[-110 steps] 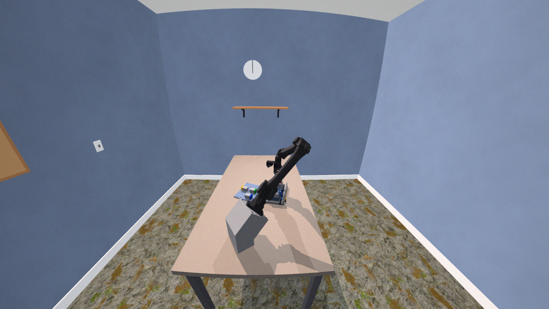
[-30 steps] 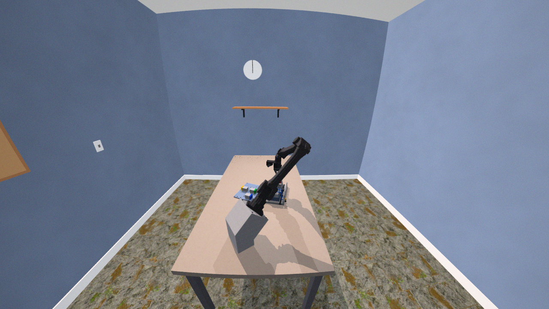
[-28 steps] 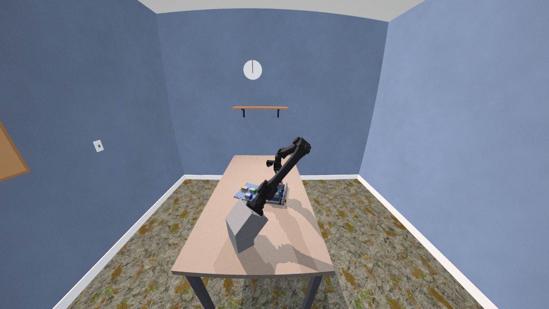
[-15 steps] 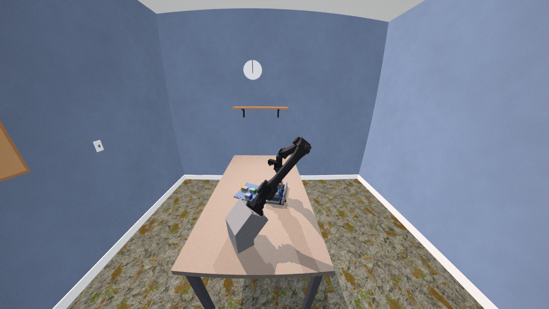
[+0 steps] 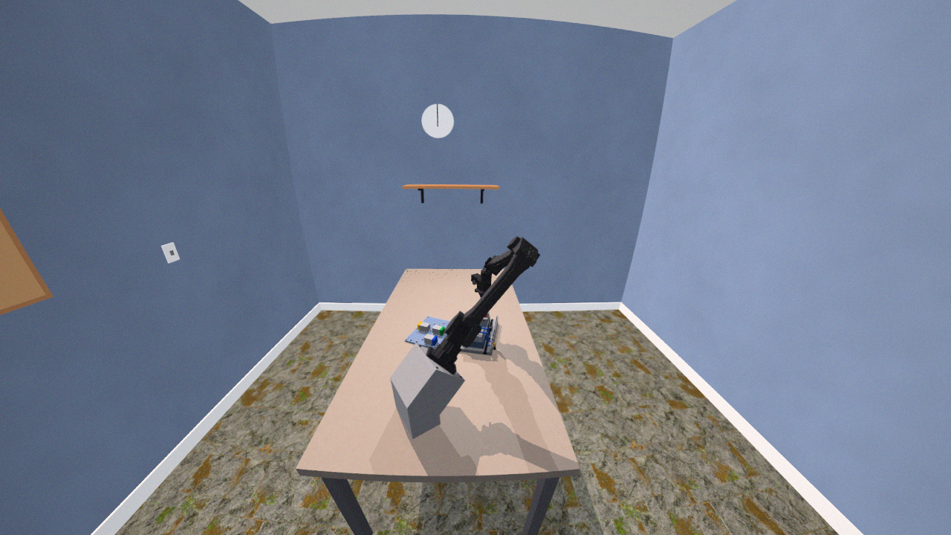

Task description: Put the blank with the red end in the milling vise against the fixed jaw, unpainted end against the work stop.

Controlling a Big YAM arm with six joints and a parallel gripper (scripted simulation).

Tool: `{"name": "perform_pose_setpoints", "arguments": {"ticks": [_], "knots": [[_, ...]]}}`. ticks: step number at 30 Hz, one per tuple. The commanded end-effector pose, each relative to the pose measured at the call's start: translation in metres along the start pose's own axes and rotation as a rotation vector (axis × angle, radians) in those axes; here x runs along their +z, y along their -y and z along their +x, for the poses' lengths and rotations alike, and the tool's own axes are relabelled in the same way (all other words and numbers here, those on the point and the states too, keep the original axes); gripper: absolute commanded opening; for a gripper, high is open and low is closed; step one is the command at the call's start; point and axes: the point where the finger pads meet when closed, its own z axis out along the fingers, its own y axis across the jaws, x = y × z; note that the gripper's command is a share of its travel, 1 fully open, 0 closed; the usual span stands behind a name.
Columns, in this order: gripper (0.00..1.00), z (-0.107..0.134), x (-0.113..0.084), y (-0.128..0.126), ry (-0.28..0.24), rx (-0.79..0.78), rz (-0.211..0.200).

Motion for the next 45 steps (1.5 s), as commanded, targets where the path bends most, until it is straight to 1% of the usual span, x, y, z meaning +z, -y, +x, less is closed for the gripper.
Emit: {"name": "perform_pose_setpoints", "arguments": {"ticks": [1, 2, 3, 4, 5, 6, 8, 9, 10, 11, 13, 14, 15, 16, 18, 20, 23, 45], "knots": [[0.0, 0.002, -0.02, 0.035, 0.027, 0.28, 0.038], [0.0, -0.001, -0.013, 0.031, 0.016, 0.284, 0.032], [0.0, -0.004, -0.011, 0.028, 0.014, 0.276, 0.027], [0.0, 0.001, -0.015, 0.034, 0.022, 0.375, 0.032], [0.0, 0.002, -0.015, 0.034, 0.021, 0.375, 0.033], [0.0, 0.005, -0.021, 0.039, 0.033, 0.451, 0.036], [0.0, 0.003, -0.019, 0.036, 0.03, 0.459, 0.036], [0.0, 0.007, -0.022, 0.041, 0.036, 0.543, 0.039], [0.0, 0.006, -0.018, 0.038, 0.028, 0.537, 0.036], [0.0, 0.008, -0.02, 0.041, 0.034, 0.609, 0.036], [0.0, 0.008, -0.02, 0.041, 0.034, 0.609, 0.036], [0.0, 0.006, -0.013, 0.038, 0.022, 0.659, 0.028], [0.0, 0.008, -0.016, 0.04, 0.028, 0.713, 0.029], [0.0, 0.007, -0.015, 0.04, 0.028, 0.711, 0.029], [0.0, 0.012, -0.02, 0.044, 0.038, 0.794, 0.033], [0.0, 0.012, -0.02, 0.045, 0.039, 0.832, 0.033], [0.0, 0.007, -0.019, 0.041, 0.04, 0.831, 0.026], [0.0, 0.007, -0.019, 0.041, 0.042, 0.832, 0.027]]}}
